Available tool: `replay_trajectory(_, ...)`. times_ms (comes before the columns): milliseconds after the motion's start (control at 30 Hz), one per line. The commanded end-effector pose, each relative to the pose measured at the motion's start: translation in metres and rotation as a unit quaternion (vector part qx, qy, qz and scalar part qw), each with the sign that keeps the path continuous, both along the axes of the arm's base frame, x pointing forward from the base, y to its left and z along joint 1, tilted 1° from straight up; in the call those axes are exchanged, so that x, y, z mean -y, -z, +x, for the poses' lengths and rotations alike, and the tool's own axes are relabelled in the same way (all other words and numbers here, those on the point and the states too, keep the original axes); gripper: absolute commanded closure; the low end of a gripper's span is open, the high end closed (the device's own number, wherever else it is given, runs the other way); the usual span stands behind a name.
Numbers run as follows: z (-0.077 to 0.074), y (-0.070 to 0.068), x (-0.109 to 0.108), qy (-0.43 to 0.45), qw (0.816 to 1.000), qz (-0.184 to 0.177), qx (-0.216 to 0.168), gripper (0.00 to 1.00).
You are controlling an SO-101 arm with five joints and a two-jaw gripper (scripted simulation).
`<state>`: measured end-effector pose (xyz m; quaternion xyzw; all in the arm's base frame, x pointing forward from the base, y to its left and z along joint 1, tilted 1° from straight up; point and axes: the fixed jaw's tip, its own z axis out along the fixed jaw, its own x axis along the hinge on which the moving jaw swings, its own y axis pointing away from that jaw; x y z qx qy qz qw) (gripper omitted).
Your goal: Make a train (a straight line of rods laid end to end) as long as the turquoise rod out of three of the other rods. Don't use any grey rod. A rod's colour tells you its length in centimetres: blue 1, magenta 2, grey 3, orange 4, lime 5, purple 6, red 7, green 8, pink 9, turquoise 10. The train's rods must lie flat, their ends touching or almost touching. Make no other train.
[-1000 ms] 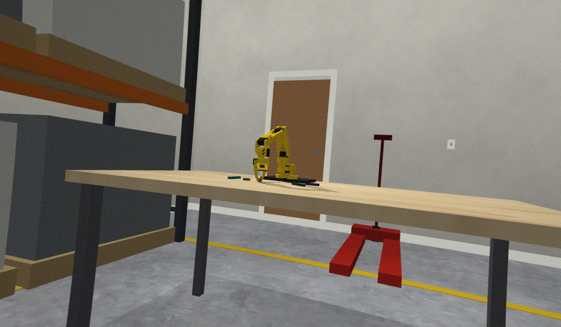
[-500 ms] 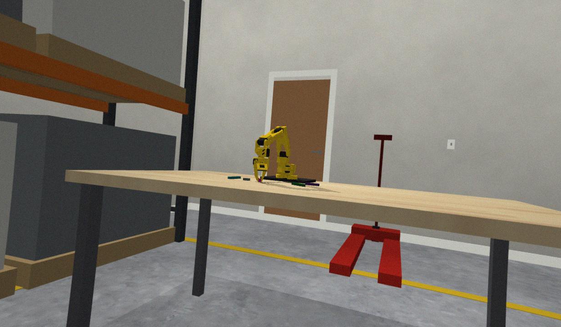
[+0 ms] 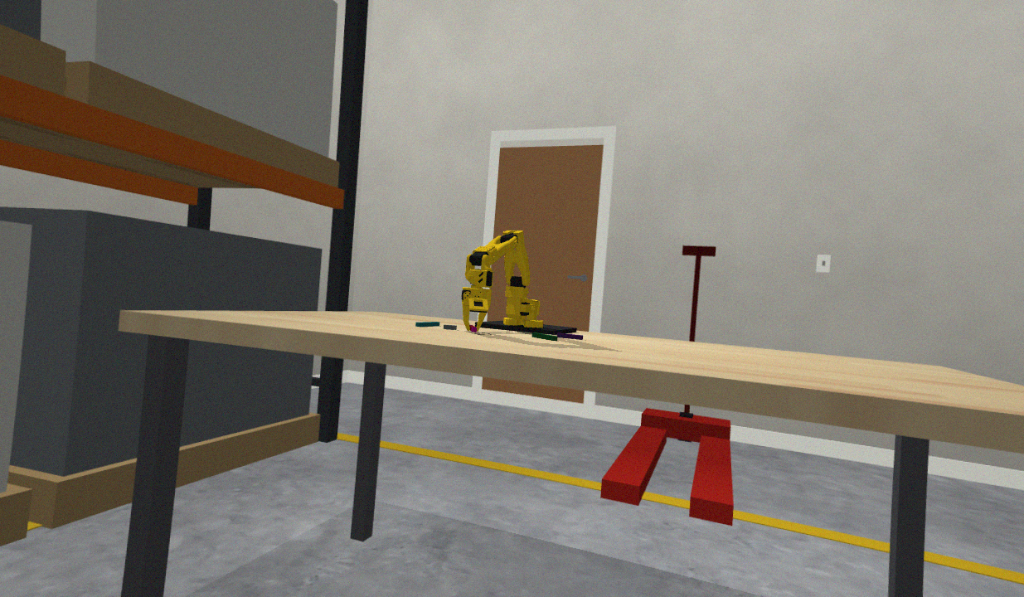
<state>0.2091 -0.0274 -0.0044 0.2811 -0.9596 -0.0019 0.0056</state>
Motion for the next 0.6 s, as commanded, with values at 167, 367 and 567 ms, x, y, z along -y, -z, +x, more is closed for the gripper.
replay_trajectory(167,-0.0009,-0.0022,0.0017,0.0,1.0,0.0,0.004,0.86)
replay_trajectory(367,-0.0009,-0.0022,0.0017,0.0,1.0,0.0,0.004,0.83)
replay_trajectory(567,-0.0009,-0.0022,0.0017,0.0,1.0,0.0,0.004,0.83)
